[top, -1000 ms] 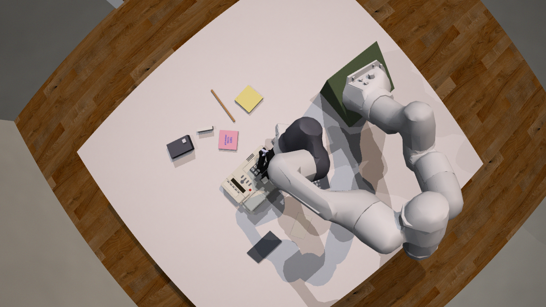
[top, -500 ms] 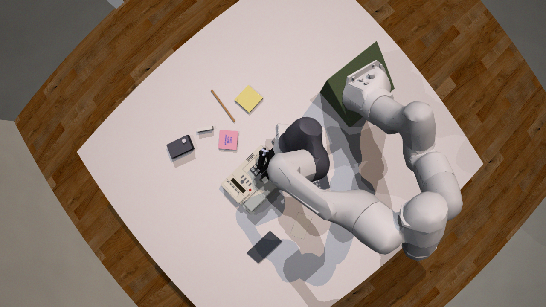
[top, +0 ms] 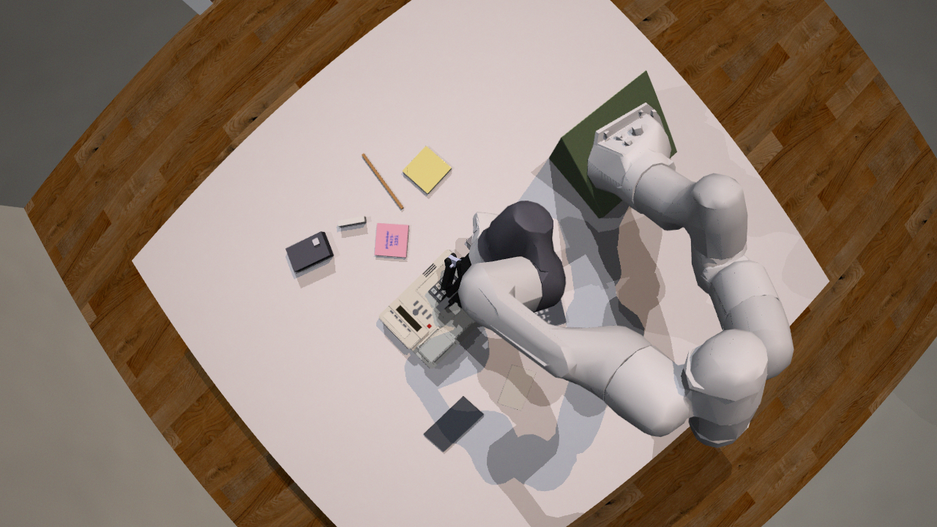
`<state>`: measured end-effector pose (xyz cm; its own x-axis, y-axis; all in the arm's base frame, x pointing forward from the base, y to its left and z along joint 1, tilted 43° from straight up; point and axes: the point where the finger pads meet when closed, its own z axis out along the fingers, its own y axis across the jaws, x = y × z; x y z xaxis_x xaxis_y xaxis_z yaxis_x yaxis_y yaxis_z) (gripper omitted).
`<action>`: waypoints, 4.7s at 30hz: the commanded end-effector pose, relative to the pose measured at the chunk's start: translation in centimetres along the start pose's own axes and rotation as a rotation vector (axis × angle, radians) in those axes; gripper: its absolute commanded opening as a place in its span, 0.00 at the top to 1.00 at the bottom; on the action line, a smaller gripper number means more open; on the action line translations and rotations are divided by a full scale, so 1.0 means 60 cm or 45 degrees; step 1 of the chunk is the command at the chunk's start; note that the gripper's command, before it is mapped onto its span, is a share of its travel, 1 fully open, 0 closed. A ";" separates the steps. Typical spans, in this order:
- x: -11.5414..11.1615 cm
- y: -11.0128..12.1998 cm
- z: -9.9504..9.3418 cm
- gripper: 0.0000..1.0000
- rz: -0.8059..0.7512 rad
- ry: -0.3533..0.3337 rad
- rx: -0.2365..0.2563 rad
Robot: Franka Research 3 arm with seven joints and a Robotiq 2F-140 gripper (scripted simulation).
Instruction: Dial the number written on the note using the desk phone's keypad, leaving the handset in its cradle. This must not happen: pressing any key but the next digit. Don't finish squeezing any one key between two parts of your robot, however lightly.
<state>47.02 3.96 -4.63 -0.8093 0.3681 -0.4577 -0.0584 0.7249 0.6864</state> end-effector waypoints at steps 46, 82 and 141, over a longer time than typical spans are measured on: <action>0.000 -0.012 -0.018 1.00 -0.010 0.002 -0.002; 0.020 -0.030 -0.014 1.00 -0.010 0.002 -0.002; 0.012 -0.030 -0.026 1.00 -0.010 0.002 -0.002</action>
<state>45.79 2.18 -5.29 -0.8085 0.3543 -0.4699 -0.0755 0.7294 0.6799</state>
